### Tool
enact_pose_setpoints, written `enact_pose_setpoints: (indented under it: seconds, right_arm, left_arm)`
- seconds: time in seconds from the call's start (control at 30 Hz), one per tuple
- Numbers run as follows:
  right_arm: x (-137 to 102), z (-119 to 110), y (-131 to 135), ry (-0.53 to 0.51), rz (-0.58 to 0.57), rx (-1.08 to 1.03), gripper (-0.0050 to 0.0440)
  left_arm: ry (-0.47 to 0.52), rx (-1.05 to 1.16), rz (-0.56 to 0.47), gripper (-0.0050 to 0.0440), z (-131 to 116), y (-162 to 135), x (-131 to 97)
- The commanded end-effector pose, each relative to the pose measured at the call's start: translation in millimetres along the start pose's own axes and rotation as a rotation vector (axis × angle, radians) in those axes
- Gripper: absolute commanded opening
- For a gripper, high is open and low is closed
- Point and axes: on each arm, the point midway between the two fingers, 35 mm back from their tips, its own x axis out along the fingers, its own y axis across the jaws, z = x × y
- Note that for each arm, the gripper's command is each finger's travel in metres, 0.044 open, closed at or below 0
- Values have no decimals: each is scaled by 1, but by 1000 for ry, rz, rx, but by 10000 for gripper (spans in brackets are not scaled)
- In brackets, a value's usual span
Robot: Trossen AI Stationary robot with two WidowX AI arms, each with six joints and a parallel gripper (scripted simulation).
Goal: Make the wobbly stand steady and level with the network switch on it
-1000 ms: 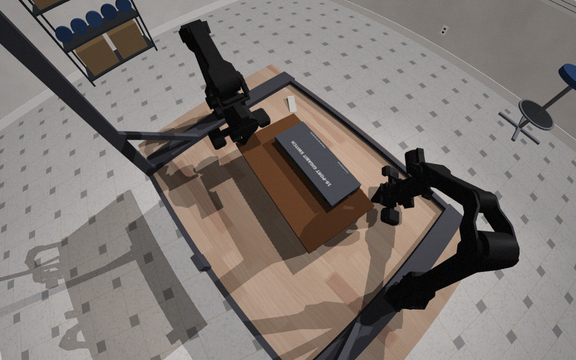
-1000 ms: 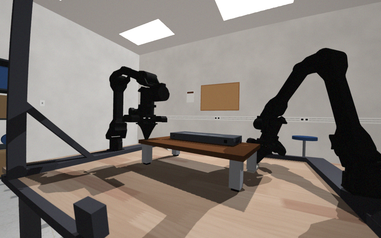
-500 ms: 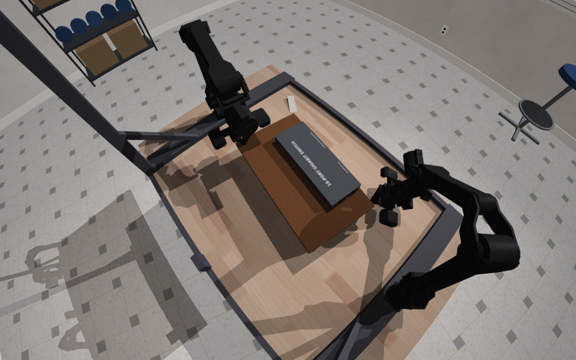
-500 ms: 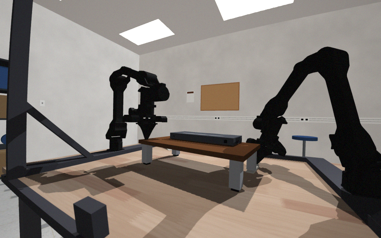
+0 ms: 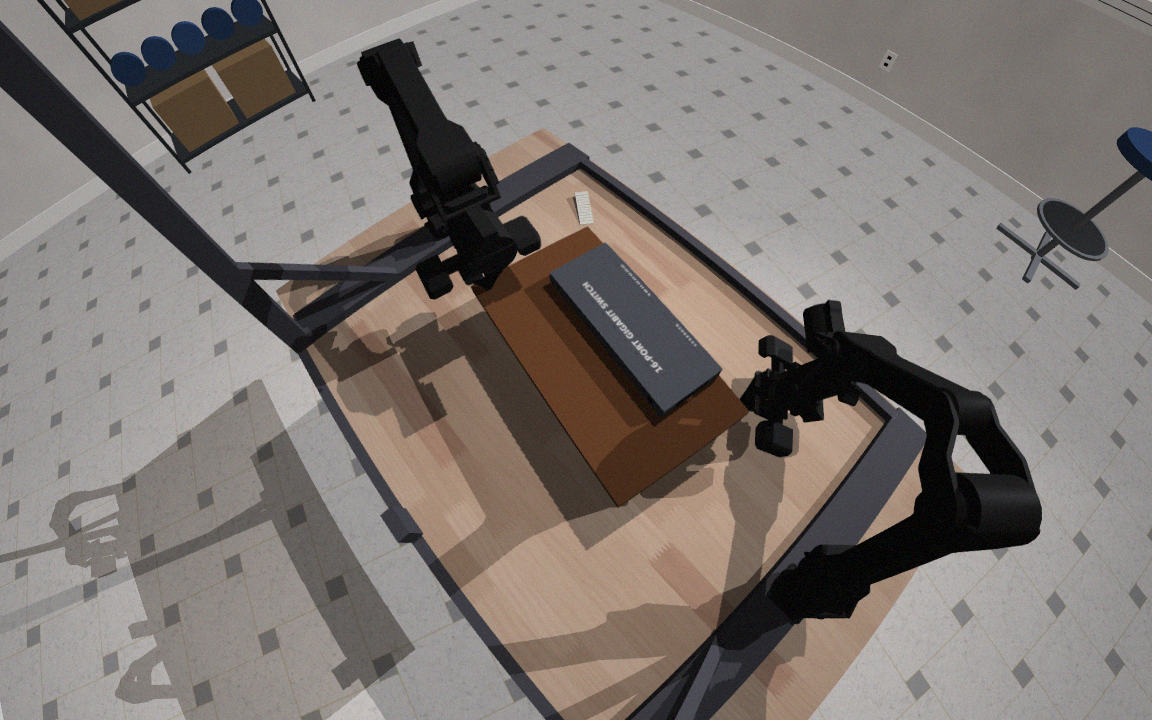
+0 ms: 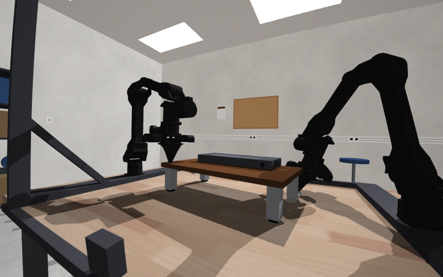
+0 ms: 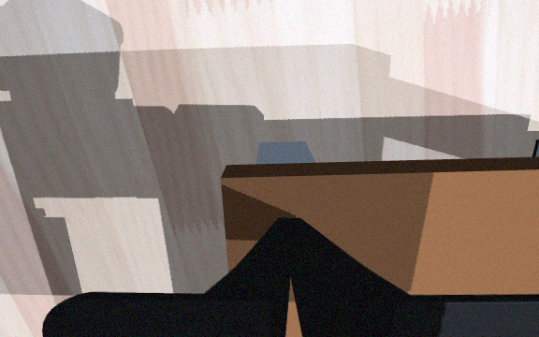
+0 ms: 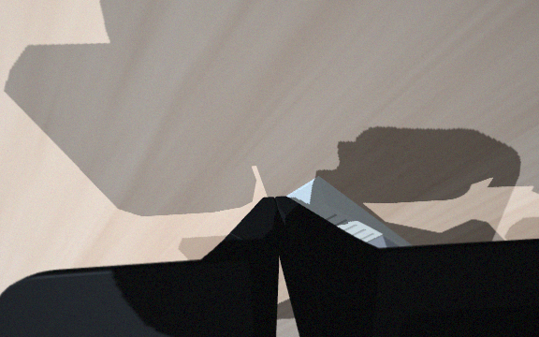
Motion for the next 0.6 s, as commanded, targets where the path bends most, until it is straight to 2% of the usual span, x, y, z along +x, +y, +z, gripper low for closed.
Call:
enact_pose_setpoints:
  seconds: [0.0,0.43,0.47,0.57]
  right_arm:
    - [-7,-6,3,2,29,-16,-50]
    - [-4,-10,-3,3,27,-15,-50]
    - [-9,-12,5,6,44,-25,-50]
    - [-12,-10,5,10,45,-22,-50]
  left_arm:
    - [-14,-9,-9,-50,0,-4,7]
    - [-14,-9,-9,-50,0,-4,7]
    - [-14,-9,-9,-50,0,-4,7]
    - [-14,-9,-9,-50,0,-4,7]
